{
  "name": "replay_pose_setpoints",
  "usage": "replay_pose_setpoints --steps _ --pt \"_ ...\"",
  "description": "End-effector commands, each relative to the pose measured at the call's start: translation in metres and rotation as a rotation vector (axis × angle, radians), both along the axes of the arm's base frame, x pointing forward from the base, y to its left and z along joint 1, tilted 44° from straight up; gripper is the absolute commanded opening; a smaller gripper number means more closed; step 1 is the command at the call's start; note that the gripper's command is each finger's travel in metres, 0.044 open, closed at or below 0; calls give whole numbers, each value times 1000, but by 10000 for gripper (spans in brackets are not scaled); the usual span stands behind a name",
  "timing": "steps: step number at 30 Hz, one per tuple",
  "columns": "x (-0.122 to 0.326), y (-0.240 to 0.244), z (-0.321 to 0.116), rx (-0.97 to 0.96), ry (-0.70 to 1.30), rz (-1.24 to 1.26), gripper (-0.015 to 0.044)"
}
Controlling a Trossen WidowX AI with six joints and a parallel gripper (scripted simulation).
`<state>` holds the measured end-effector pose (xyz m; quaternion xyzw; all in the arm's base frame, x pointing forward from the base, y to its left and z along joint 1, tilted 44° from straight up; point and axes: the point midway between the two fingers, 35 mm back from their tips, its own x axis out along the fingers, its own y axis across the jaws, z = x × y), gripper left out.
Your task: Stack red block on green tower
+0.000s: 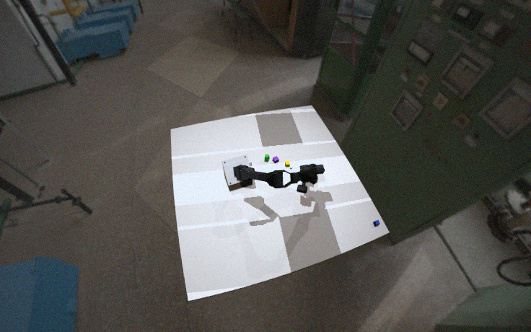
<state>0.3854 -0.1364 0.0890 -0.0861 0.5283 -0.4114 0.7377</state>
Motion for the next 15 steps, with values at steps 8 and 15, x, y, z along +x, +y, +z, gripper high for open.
replay_pose_setpoints --steps 8,15 --pt "0 -14 -18 5 14 1 440" --pt "0 -15 -20 5 14 1 440"
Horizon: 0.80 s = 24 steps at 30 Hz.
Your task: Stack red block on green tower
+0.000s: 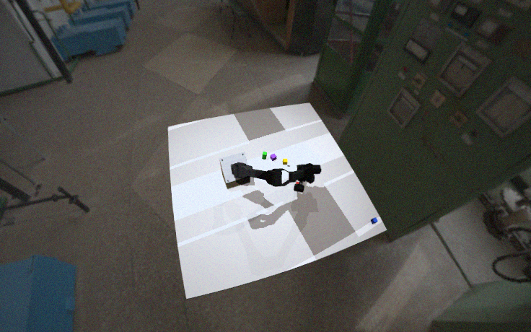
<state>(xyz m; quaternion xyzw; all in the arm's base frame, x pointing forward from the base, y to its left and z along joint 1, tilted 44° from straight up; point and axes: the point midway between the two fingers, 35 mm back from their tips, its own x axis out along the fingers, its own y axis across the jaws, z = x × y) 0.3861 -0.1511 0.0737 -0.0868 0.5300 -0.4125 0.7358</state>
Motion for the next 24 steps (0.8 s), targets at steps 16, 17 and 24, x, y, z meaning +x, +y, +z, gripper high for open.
replay_pose_setpoints --steps 16,17,24 --pt "0 0 -4 1 5 -1 361" --pt "0 0 -4 1 5 -1 335" --pt "0 0 -4 1 5 -1 151"
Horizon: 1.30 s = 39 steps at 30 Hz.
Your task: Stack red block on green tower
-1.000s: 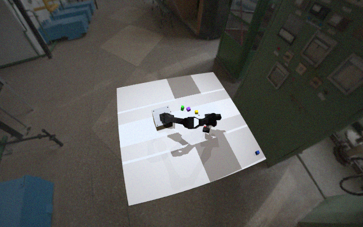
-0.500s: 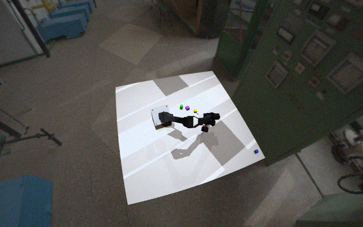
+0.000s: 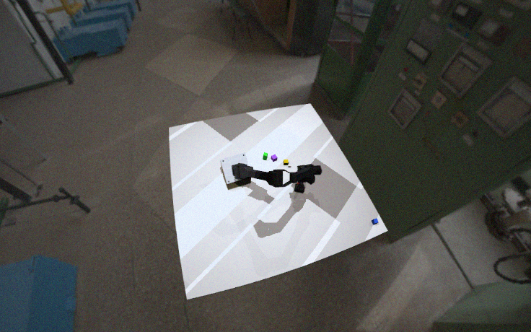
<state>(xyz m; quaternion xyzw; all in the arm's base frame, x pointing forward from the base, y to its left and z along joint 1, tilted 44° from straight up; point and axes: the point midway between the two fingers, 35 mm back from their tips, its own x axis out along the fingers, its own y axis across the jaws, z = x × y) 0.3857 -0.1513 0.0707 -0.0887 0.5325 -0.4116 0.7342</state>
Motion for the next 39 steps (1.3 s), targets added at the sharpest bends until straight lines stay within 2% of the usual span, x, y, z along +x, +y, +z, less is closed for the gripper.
replay_pose_setpoints --steps 1,2,10,12,39 --pt "0 0 -1 1 -2 -2 125" --pt "0 0 -1 1 -2 -2 99" --pt "0 0 -1 1 -2 -2 45" --pt "0 3 2 2 -1 -2 0" --pt "-10 81 82 11 3 2 0"
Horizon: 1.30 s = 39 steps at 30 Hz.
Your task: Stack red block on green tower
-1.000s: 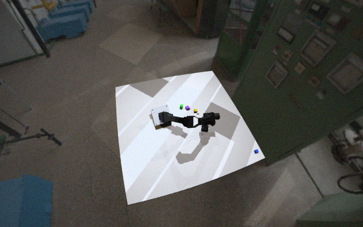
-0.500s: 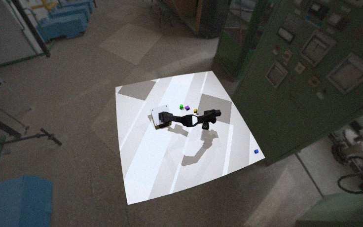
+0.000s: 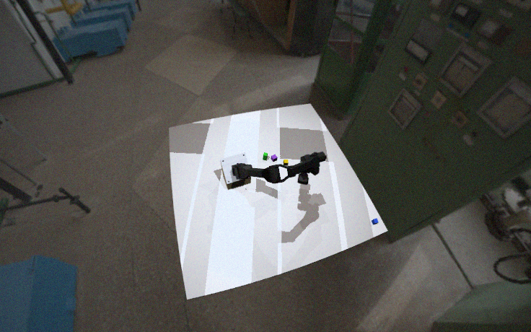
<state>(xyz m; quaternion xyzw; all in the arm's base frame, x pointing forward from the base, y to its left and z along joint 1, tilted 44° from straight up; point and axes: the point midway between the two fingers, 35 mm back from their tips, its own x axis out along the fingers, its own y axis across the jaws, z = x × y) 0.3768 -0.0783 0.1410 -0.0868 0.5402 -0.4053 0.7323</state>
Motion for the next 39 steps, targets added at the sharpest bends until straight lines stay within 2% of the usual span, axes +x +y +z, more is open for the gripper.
replay_pose_setpoints --steps 1,9,20,39 --pt "-1 8 12 -5 -10 -3 0" --pt "-1 14 6 -1 -10 -1 0" --pt "-13 87 -57 46 -7 12 0" --pt "-90 178 -151 59 28 1 0"
